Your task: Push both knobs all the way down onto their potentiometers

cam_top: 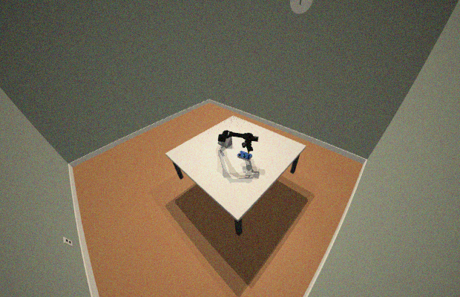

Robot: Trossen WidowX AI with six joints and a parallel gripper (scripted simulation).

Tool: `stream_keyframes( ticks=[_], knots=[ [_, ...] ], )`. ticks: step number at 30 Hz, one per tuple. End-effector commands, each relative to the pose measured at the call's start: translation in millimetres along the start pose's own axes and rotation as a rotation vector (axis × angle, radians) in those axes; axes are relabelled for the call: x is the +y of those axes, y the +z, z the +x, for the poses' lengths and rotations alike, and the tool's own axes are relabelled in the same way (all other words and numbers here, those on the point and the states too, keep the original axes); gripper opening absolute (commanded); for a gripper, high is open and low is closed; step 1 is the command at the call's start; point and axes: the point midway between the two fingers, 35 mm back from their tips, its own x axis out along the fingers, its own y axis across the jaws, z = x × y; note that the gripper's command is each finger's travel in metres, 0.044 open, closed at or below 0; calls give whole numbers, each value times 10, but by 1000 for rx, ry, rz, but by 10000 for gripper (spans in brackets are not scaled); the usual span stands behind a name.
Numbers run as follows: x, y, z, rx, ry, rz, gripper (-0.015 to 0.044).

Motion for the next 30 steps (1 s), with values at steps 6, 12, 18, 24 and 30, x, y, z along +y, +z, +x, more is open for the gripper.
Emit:
stream_keyframes(
  ticks=[6,12,18,24,30],
  knots=[
    [-5,4,16,-3,3,-5,0],
    [-5,4,32,-3,3,-5,0],
    [-5,4,48,-3,3,-5,0],
    [-5,4,64,-3,3,-5,0],
    [-5,4,68,-3,3,-5,0]
  ],
)
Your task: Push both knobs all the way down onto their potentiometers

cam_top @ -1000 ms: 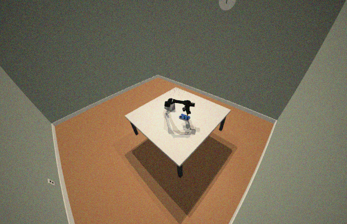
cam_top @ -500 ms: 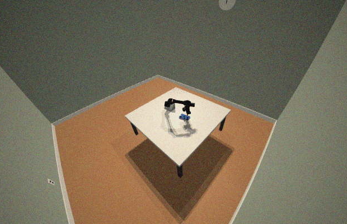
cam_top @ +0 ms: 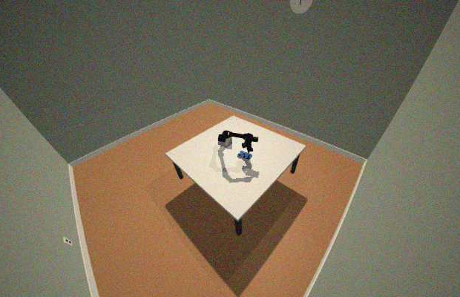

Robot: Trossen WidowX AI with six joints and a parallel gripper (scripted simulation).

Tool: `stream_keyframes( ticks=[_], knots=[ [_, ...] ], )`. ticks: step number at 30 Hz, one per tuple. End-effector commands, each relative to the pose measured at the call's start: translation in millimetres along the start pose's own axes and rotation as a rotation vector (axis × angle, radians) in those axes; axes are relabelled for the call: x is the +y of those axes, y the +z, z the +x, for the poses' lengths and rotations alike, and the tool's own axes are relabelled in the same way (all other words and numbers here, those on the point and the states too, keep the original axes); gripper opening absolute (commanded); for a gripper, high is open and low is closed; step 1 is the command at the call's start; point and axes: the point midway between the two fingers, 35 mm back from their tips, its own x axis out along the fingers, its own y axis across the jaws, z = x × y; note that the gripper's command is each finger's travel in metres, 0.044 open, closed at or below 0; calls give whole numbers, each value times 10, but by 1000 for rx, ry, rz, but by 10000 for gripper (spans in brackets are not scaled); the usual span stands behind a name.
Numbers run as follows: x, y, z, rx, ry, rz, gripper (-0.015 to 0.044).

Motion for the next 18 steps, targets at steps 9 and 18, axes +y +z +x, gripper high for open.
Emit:
stream_keyframes(
  ticks=[9,18],
  knots=[
    [-3,6,-1,-4,2,-5,0],
    [-3,6,31,-4,2,-5,0]
  ],
)
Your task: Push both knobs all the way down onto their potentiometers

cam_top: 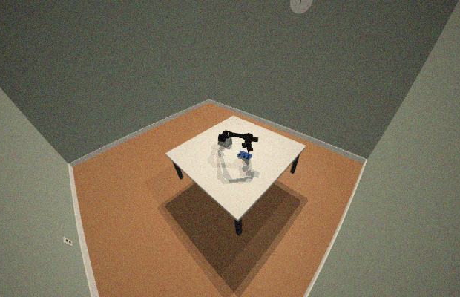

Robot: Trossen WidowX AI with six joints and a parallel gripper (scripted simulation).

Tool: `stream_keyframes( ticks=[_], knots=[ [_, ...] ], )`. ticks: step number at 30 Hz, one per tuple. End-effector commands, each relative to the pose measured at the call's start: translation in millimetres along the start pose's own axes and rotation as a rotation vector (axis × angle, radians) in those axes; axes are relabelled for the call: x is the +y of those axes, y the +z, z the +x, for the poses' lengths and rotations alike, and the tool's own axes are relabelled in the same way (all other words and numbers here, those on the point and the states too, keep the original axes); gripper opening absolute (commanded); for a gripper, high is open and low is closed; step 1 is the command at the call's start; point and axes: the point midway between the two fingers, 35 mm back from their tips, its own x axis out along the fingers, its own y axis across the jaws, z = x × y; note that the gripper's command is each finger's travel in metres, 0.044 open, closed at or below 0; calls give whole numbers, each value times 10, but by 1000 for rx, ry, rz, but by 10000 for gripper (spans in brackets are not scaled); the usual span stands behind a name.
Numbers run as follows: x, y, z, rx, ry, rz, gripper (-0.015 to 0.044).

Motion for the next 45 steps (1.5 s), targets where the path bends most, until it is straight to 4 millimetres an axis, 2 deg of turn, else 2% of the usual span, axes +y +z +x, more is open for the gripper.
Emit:
stream_keyframes(
  ticks=[1,45],
  knots=[
    [0,6,38,-3,2,-3,0],
    [1,6,154,-4,2,-3,0]
  ],
)
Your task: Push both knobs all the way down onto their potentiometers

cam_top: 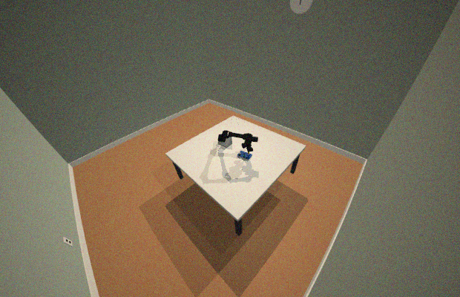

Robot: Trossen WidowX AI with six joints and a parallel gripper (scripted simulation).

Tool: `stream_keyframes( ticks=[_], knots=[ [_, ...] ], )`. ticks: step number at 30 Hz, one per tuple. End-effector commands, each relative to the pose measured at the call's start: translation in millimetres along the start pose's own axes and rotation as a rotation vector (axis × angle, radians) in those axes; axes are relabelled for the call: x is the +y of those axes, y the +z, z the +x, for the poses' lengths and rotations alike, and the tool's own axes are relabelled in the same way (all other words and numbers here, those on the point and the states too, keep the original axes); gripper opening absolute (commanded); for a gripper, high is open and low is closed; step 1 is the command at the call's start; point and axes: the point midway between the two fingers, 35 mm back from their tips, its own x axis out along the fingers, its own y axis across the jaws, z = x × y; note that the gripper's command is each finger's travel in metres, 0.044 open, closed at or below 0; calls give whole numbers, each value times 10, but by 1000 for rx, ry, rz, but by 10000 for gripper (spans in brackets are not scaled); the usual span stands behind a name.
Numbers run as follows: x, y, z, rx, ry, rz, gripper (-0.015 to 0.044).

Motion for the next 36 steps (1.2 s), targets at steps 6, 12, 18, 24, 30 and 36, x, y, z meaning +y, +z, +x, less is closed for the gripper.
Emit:
stream_keyframes(
  ticks=[6,12,18,24,30,36],
  knots=[
    [16,12,134,-13,-6,8,0],
    [16,12,140,-13,-6,8,0],
    [16,13,177,-13,-6,9,0],
    [16,13,177,-13,-6,9,0],
    [16,13,204,-13,-6,9,0],
    [16,14,214,-13,-6,9,0]
  ],
)
